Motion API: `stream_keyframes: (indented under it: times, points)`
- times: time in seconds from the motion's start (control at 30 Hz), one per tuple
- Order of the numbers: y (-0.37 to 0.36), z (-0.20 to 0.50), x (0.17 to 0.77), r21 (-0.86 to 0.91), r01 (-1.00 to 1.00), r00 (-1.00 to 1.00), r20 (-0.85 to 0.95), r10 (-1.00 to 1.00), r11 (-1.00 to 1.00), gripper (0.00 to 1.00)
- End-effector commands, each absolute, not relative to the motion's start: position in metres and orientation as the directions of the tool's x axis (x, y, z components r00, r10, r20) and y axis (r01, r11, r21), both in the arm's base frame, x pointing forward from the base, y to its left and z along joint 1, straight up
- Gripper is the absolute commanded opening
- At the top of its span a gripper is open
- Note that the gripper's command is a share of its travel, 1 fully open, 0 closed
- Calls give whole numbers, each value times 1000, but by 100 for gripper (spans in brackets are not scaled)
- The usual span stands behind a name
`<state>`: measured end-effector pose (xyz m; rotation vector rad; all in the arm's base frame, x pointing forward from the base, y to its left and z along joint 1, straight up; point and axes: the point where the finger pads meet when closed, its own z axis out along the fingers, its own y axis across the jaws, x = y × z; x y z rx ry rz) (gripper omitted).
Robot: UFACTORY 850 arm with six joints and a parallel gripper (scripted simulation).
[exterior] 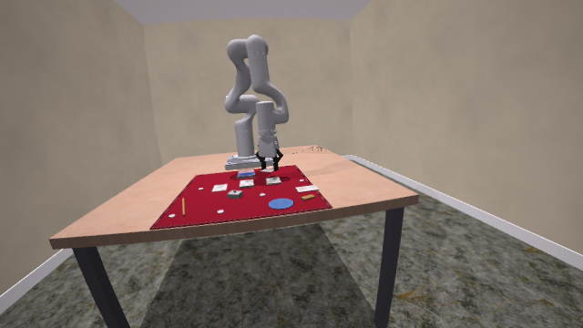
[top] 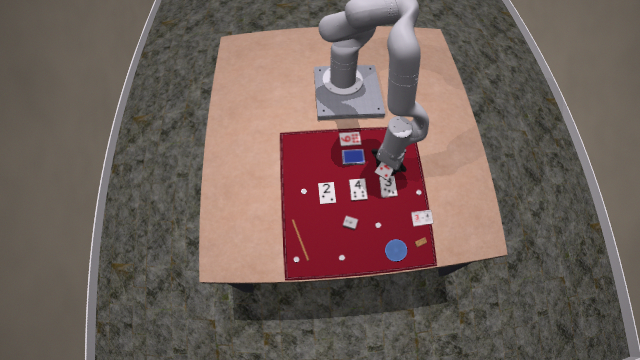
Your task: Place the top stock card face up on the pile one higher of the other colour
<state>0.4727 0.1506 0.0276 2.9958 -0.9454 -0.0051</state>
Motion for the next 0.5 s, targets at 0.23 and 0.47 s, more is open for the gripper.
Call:
stream_keyframes:
  times: [0.23, 0.47]
  points:
    - [157, 30, 504, -1, -271, 962, -2, -271, -962, 63]
    - [159, 31, 517, -1, -133, 991, -2, -133, -991, 63]
